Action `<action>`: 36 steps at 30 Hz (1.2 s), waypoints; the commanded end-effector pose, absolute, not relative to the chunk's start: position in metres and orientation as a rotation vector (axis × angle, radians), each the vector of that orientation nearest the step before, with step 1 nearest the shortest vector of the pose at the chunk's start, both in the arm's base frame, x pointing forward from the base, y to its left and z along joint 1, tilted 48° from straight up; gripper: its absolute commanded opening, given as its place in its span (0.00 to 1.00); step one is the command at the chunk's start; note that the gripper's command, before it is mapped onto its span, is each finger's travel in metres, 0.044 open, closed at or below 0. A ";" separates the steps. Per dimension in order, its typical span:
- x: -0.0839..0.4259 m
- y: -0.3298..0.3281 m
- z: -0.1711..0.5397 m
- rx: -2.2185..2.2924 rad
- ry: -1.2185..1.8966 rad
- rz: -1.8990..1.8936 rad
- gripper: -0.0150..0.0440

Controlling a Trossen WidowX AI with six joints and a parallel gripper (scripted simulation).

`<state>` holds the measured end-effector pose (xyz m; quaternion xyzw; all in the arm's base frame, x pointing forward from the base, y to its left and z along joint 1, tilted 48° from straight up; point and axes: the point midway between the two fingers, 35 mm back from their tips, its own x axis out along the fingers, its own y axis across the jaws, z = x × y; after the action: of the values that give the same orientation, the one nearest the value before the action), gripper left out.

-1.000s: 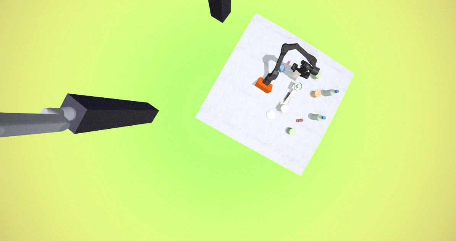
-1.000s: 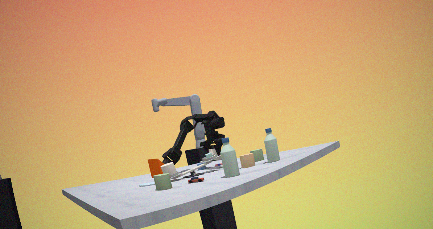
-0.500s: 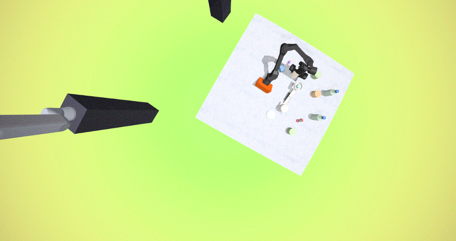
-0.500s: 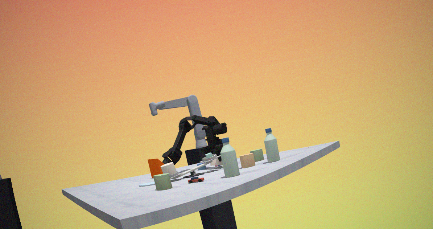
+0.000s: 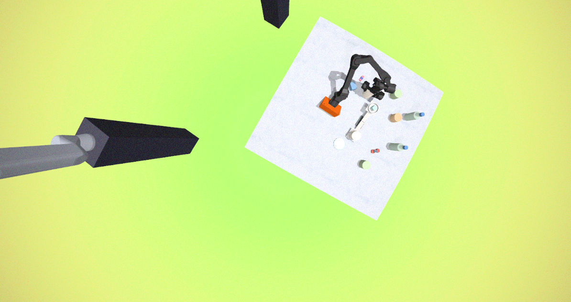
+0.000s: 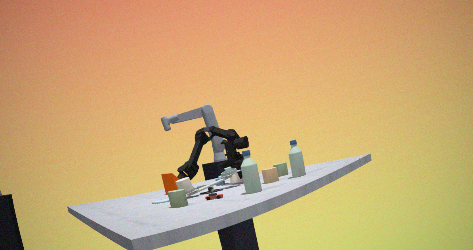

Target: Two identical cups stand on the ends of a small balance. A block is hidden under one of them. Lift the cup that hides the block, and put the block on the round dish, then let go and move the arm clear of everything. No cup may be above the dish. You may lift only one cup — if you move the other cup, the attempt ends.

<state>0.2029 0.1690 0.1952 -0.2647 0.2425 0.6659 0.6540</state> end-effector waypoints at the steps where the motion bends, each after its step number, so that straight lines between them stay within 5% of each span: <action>1: 0.203 0.169 0.196 -0.602 0.548 1.512 0.57; 11: 0.204 0.164 0.200 -0.604 0.550 1.511 1.00; 21: 0.203 0.129 0.230 -0.602 0.555 1.508 1.00; 28: 0.228 0.108 0.223 -0.589 0.578 1.470 0.69; 36: 0.283 0.036 0.197 -0.496 0.640 1.406 0.69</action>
<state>0.2638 0.0669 0.2107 -0.2444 0.2709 0.6330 0.6828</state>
